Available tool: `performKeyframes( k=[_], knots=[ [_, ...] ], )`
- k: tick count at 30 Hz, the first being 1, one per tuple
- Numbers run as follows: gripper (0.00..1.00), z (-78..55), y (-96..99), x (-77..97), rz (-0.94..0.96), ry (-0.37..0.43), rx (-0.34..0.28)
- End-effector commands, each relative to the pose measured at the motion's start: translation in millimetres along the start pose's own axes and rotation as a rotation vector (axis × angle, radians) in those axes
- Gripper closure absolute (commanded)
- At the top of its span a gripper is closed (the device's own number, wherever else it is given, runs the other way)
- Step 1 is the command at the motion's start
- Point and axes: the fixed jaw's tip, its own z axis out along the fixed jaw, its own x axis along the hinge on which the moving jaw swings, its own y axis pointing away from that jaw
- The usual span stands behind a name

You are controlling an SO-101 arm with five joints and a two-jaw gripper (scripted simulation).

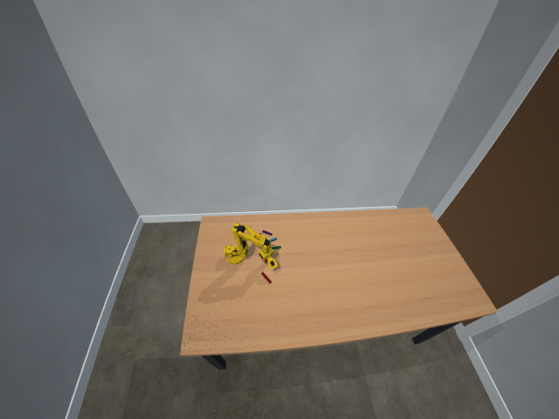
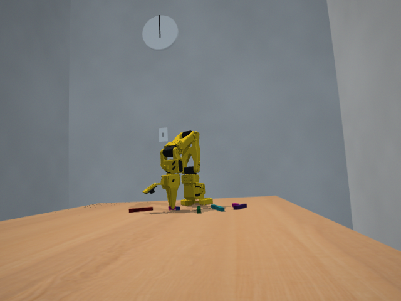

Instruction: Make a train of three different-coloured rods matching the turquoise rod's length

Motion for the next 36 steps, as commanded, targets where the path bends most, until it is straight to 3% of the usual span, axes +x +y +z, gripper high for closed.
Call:
performKeyframes(
  k=[1, 36],
  knots=[
    [1.0, -6.8, 7.4, -6.2, -0.01, -0.042, -0.042],
    [0.94, -6.8, 7.4, -6.2, -0.01, -0.042, -0.042]
  ],
)
